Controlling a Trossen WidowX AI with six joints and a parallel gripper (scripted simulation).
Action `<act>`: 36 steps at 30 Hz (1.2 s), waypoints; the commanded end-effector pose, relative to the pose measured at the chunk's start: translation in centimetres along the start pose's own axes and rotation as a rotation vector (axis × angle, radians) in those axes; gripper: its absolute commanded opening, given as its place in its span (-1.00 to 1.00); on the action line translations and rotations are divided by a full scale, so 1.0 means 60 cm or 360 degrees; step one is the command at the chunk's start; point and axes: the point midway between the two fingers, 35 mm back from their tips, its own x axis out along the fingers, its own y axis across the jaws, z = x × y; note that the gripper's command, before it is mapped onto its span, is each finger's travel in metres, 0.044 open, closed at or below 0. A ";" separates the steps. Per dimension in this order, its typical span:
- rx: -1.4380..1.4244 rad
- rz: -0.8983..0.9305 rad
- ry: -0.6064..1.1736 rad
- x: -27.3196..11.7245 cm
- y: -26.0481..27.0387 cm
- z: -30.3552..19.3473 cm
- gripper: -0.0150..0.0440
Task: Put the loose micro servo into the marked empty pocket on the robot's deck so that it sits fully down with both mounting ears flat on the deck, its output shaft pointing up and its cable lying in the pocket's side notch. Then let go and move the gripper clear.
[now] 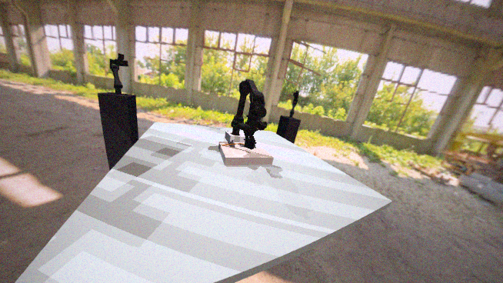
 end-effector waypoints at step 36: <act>0.0889 0.0007 0.0001 0.000 0.052 -0.080 -0.49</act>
